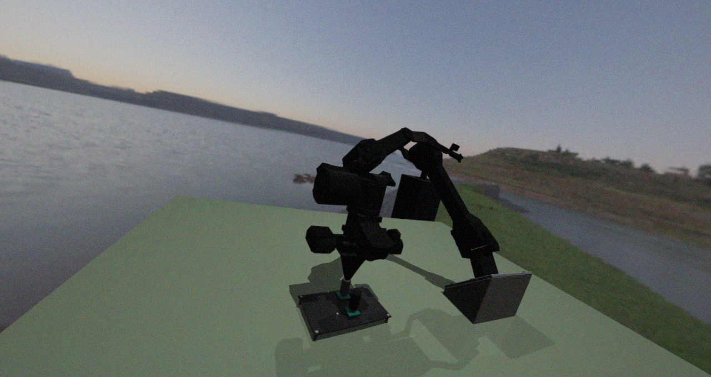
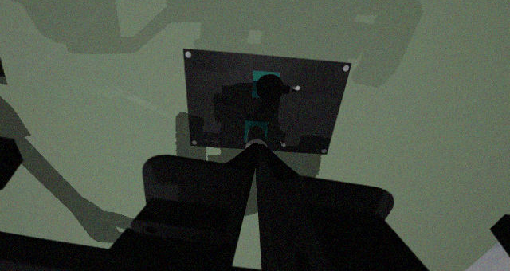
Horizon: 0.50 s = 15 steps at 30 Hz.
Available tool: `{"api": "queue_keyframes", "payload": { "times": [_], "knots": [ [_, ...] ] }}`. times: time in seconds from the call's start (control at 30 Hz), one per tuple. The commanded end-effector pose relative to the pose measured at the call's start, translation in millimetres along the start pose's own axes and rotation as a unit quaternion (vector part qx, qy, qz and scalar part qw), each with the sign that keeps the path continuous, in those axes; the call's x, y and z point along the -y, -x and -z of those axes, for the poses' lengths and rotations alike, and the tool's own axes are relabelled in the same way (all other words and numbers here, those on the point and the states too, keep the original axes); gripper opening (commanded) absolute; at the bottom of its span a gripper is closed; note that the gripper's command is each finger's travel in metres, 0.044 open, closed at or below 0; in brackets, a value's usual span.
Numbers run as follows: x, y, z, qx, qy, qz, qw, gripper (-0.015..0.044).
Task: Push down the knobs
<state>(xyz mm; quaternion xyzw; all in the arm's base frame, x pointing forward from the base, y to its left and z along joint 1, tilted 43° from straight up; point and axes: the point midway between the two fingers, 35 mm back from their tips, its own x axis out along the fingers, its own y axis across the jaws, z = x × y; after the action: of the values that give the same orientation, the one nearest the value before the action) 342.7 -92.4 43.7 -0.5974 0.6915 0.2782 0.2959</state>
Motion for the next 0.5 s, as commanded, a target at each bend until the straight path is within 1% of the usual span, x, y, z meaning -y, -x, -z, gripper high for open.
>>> {"api": "queue_keyframes", "payload": {
  "times": [0.0,0.47],
  "knots": [
    [0.9,-2.2,1.8,-0.002,-0.007,-0.009,1.000,0.0000],
    [0.8,18.6,1.7,-0.002,-0.007,-0.009,1.000,0.0000]
  ]
}}
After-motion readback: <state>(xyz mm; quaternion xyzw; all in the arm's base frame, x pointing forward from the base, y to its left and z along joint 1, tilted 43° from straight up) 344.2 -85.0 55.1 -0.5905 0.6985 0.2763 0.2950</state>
